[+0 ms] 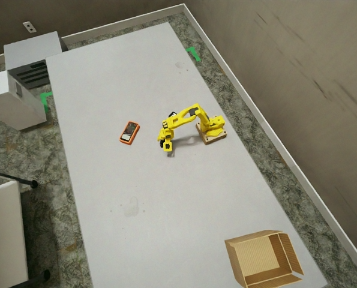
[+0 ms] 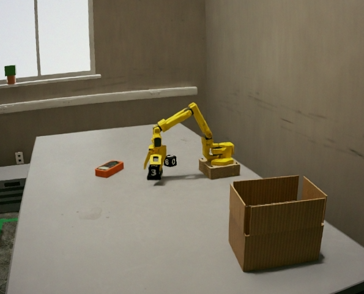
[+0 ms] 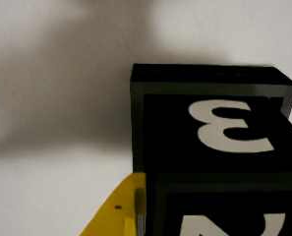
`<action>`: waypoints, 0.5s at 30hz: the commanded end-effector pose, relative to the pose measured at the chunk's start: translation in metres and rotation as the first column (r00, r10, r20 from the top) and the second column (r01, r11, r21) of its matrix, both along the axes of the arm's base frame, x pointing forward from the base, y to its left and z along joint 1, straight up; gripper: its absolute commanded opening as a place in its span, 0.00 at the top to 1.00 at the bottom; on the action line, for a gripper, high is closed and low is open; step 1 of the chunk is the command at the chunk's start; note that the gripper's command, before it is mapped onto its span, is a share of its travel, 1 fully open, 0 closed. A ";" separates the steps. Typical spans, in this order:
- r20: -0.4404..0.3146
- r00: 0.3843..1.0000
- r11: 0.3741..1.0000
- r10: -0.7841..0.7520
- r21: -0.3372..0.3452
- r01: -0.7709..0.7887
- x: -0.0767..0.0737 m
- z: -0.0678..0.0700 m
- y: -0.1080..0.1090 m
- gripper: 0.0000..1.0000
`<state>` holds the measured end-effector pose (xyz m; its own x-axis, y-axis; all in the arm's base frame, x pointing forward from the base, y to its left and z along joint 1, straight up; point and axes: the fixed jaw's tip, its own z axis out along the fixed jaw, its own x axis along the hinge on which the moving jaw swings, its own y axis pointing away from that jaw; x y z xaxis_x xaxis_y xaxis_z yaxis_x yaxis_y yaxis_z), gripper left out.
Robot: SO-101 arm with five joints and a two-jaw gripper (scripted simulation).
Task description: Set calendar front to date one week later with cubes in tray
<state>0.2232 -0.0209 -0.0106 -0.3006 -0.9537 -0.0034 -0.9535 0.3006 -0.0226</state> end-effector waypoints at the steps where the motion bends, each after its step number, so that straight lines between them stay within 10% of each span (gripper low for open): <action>1: -0.015 1.000 1.000 -0.010 0.003 0.010 -0.003 0.000 -0.001 0.64; 15: -0.015 1.000 1.000 -0.010 0.003 0.010 -0.001 0.038 -0.001 0.64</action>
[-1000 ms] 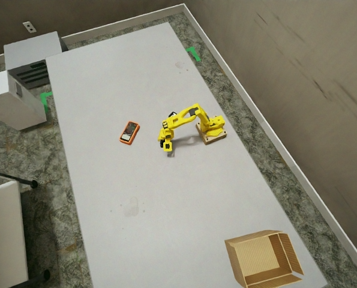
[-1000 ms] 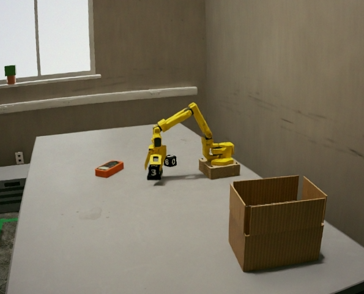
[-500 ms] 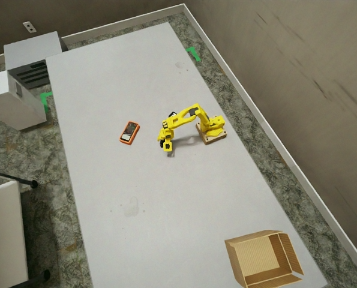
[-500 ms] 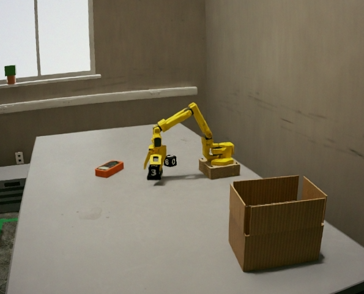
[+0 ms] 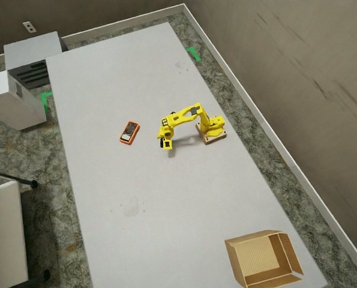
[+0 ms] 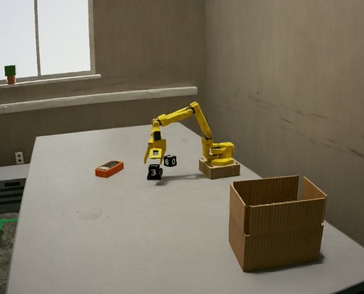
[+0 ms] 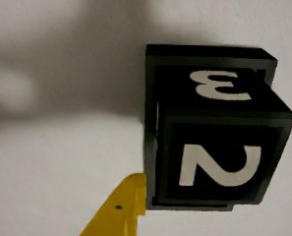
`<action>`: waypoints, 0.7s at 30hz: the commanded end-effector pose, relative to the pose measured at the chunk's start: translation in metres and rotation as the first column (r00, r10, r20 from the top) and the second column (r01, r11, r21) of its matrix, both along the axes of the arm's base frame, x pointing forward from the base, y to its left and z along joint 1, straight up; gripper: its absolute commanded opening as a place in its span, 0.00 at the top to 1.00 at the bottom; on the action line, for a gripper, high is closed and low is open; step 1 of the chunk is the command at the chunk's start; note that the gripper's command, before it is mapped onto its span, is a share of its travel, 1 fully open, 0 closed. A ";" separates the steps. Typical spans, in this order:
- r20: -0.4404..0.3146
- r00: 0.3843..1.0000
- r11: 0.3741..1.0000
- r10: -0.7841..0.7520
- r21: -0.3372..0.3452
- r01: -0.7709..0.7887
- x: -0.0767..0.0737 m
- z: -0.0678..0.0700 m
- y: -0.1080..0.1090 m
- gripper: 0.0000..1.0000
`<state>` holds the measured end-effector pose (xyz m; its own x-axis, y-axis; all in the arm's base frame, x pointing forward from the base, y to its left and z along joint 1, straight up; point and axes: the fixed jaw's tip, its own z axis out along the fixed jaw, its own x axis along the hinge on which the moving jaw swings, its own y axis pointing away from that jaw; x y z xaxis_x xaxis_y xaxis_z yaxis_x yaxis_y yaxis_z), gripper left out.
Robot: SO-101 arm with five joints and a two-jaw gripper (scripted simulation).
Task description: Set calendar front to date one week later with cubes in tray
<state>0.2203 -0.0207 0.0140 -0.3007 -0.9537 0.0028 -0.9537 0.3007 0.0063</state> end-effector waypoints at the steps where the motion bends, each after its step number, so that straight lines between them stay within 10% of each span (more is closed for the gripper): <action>1: 0.014 1.000 1.000 -0.010 0.000 0.010 0.001 0.016 -0.001 0.64; 21: 0.014 1.000 1.000 -0.010 0.000 0.010 -0.001 0.032 -0.001 0.64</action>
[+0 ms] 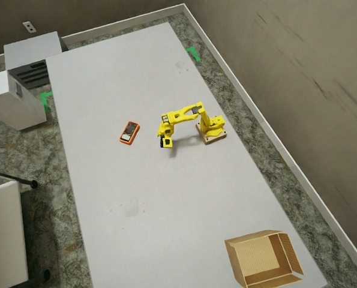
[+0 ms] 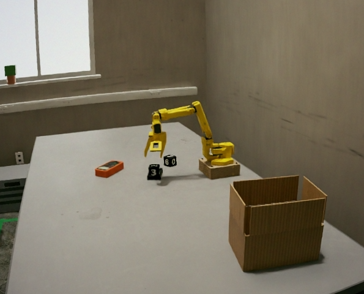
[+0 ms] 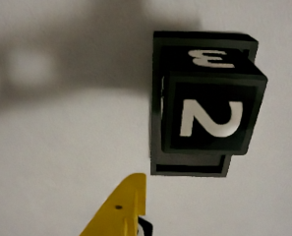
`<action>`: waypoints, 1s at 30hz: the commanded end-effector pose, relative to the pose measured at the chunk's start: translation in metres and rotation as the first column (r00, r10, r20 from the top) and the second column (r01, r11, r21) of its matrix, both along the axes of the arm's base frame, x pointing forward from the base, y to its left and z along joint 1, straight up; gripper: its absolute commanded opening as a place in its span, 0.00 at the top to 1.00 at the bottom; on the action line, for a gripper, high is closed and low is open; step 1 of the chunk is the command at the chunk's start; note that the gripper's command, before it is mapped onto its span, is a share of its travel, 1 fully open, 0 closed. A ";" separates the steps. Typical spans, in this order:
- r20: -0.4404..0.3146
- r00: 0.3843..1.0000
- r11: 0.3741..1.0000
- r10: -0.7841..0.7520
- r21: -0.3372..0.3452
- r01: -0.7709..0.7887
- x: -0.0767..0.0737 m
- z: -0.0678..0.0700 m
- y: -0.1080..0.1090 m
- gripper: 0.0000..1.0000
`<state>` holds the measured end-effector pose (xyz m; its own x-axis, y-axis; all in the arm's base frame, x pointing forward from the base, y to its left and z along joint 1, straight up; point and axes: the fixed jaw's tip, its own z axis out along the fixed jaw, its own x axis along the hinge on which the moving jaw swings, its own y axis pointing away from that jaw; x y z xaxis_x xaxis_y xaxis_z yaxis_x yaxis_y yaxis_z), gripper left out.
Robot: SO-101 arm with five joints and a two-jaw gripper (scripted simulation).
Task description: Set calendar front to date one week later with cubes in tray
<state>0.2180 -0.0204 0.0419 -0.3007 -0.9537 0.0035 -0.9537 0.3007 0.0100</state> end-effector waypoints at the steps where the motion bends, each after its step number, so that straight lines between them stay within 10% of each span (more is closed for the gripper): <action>1: 0.018 1.000 1.000 -0.010 0.000 0.010 0.001 0.004 -0.001 0.64; 16: 0.047 0.999 1.000 -0.010 -0.003 0.010 0.003 0.010 -0.001 0.64; 30: 0.350 0.937 0.999 -0.004 -0.031 0.015 0.015 0.072 -0.002 0.65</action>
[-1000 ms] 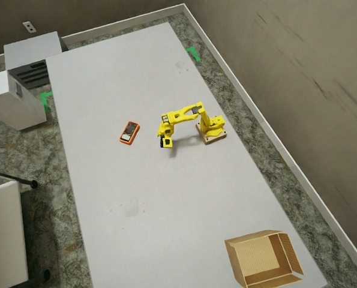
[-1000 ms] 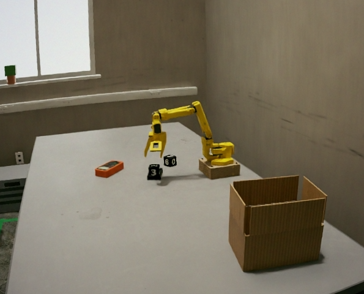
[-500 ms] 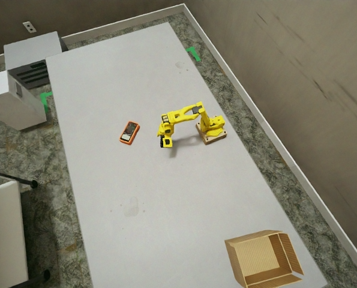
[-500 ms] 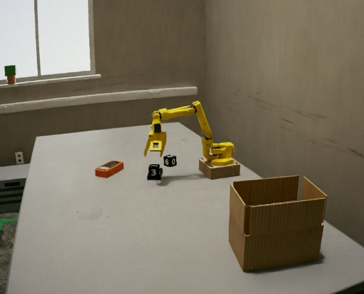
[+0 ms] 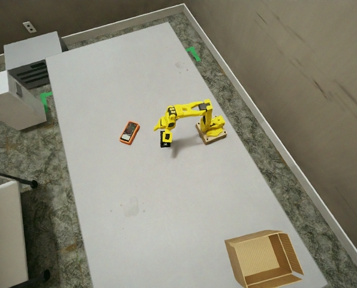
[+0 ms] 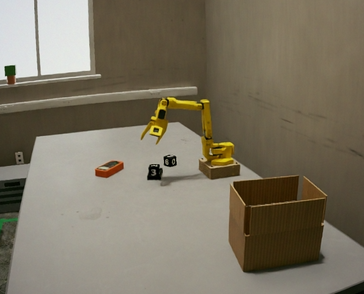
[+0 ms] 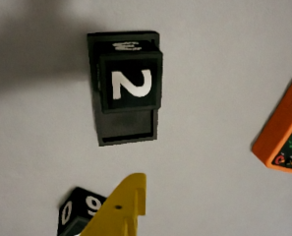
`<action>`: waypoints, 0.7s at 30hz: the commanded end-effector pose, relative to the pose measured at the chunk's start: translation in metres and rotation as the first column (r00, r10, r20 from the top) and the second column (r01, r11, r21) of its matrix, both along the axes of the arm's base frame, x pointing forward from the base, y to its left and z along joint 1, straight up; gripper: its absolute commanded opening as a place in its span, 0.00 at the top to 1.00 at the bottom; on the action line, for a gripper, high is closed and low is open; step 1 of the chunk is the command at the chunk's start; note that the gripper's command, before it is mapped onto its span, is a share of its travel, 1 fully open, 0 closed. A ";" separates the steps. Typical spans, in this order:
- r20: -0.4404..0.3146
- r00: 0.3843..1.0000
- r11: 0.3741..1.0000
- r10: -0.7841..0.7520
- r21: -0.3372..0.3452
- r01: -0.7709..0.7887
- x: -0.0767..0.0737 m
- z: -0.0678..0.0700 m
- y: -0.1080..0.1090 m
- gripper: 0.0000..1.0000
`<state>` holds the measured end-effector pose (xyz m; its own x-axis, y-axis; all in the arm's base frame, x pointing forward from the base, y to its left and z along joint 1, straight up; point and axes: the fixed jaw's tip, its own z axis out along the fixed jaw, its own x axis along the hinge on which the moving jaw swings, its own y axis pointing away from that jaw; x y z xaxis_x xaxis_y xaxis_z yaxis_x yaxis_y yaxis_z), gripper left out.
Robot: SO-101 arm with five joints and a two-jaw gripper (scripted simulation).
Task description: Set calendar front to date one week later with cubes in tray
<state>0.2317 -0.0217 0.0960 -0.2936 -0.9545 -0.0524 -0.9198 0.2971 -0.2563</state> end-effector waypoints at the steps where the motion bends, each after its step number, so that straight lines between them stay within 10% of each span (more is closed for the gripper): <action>1: 0.112 0.994 1.000 -0.009 -0.008 0.010 0.001 0.024 -0.001 0.65; 8: 0.230 0.973 1.000 -0.007 -0.019 0.012 -0.001 0.048 -0.001 0.65; 21: 0.240 0.970 1.000 -0.022 -0.014 0.026 -0.001 0.050 -0.002 0.65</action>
